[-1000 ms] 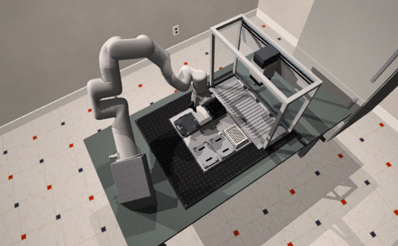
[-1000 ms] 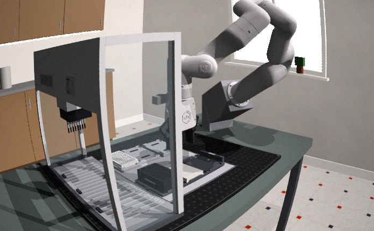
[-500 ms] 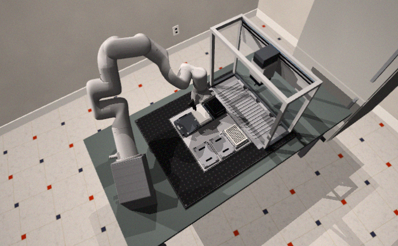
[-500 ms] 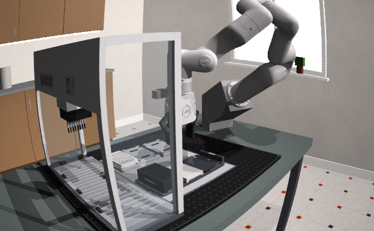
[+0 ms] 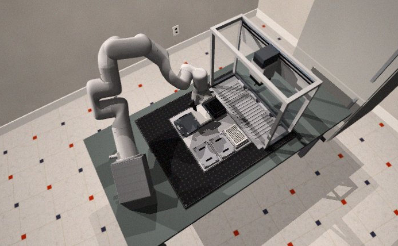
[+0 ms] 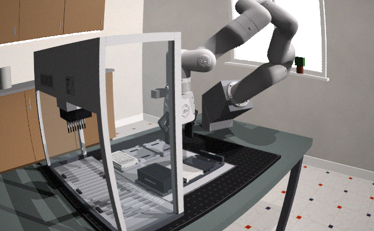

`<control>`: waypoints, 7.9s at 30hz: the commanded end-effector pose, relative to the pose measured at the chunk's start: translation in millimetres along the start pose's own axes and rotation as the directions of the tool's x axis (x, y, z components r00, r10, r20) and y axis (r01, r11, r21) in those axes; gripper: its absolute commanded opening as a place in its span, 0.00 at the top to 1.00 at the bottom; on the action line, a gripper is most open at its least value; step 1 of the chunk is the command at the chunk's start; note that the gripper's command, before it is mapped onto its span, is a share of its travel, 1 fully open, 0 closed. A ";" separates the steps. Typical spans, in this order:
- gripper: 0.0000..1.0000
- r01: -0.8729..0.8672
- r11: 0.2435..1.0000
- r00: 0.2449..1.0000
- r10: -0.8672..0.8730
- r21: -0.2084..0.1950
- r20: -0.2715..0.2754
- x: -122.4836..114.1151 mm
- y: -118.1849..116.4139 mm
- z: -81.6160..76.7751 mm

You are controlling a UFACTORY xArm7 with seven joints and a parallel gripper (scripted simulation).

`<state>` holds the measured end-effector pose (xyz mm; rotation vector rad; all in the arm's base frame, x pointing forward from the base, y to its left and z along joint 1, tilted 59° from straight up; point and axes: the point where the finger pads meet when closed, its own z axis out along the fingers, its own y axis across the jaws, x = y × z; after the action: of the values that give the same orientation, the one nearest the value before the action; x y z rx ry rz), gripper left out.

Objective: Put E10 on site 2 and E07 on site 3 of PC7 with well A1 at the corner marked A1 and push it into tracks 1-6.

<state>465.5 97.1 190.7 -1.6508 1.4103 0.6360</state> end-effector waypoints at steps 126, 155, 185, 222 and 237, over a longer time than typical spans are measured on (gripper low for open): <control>0.00 -0.007 1.000 1.000 0.007 0.003 -0.001 91.5 2.8 112.5; 0.00 -0.007 1.000 1.000 0.007 0.003 -0.001 91.5 2.8 123.9; 0.00 -0.007 1.000 1.000 0.007 0.003 -0.001 79.5 2.7 123.9; 0.00 -0.007 1.000 1.000 0.007 0.003 -0.001 62.9 2.6 124.0; 0.00 -0.007 1.000 1.000 0.007 0.003 -0.001 56.4 2.5 124.0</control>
<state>493.5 172.8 79.0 -1.6468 1.4157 0.6399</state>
